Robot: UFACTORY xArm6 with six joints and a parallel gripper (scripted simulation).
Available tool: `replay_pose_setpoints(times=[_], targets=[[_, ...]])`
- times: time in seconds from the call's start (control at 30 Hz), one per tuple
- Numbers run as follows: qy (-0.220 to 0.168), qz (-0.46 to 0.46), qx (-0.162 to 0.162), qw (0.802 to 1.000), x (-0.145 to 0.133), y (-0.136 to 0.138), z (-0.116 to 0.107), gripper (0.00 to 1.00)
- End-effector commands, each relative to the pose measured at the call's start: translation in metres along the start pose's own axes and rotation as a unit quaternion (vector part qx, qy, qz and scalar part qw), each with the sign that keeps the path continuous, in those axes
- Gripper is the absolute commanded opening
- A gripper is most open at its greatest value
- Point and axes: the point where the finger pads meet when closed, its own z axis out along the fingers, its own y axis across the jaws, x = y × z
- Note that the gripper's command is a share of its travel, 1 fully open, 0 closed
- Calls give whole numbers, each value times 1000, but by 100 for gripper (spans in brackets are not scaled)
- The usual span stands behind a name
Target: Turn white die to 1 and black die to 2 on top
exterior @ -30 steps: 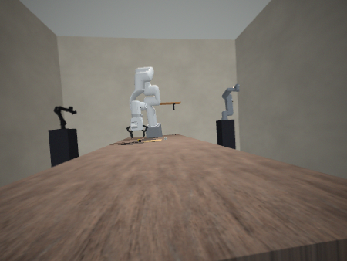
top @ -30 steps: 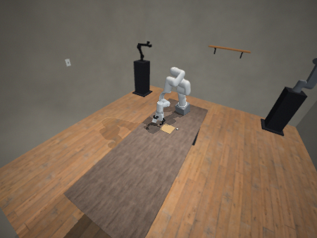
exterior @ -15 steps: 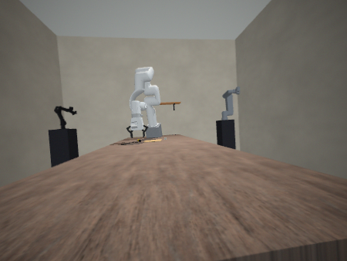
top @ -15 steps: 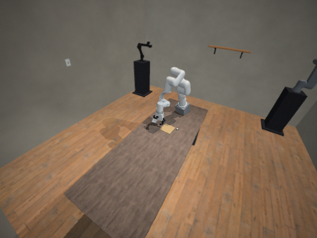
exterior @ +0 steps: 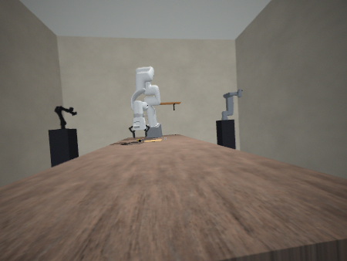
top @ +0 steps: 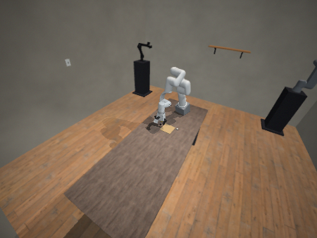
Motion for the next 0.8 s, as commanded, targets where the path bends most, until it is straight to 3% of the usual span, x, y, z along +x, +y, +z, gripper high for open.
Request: replay_pose_setpoints(times=[0.0, 0.2, 0.7, 0.77], targets=[[1, 0, -3, 1000, -1, -18, -1, 100], [1, 0, -3, 1000, -3, -37, -1, 100], [1, 0, -3, 1000, -13, -124, 0, 100], [1, 0, -3, 1000, -13, -124, 0, 100]])
